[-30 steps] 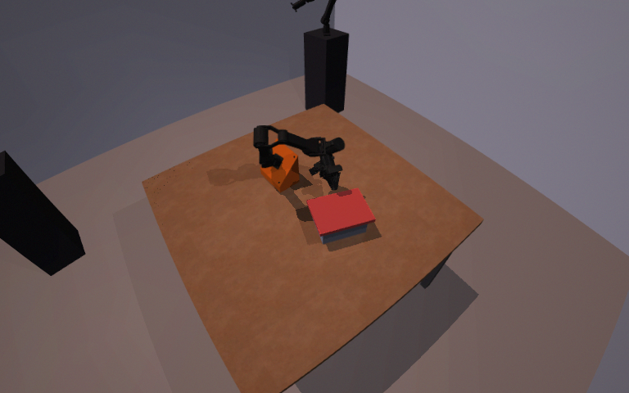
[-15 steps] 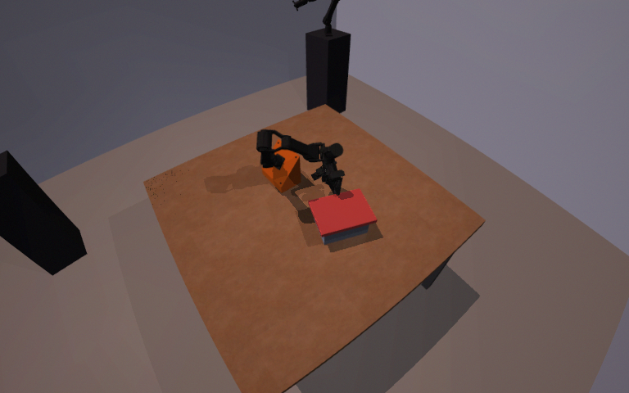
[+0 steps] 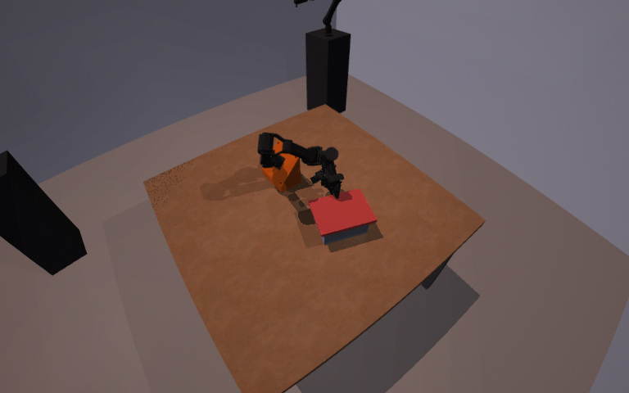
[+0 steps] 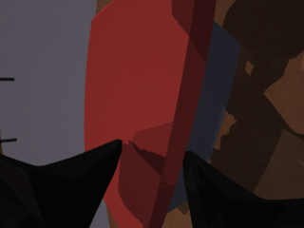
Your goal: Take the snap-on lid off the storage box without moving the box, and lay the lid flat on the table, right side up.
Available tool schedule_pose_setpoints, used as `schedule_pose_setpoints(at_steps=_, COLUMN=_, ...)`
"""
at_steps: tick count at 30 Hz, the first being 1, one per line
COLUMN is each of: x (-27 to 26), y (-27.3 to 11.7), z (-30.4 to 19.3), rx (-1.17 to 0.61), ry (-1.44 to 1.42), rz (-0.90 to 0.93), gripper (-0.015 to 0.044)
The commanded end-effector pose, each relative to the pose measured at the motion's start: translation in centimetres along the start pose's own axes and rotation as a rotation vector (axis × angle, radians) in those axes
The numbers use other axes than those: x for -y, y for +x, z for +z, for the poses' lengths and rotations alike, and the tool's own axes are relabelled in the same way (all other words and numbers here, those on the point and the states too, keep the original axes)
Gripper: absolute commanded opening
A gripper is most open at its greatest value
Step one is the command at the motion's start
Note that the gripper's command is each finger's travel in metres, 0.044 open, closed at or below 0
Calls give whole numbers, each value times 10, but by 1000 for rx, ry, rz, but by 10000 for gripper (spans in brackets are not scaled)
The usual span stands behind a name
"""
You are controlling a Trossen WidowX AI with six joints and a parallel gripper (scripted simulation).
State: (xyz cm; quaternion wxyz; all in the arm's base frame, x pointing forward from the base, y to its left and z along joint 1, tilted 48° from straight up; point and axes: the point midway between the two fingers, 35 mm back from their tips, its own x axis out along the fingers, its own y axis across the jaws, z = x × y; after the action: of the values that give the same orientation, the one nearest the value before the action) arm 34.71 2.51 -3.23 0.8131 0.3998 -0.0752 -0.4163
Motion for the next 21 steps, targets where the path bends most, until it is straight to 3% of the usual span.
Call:
schedule_pose_setpoints(at_steps=1, x=2, y=0, z=1, rx=-3, ry=-13, rz=0, gripper=202)
schedule_pose_setpoints(at_steps=13, x=2, y=0, z=1, rx=-3, ry=-13, rz=0, gripper=122)
schedule_pose_setpoints(at_steps=18, x=2, y=0, z=1, rx=-3, ry=-13, rz=0, gripper=0)
schedule_pose_setpoints(at_steps=21, x=2, y=0, z=1, rx=-1, ry=-10, rz=-1, gripper=0)
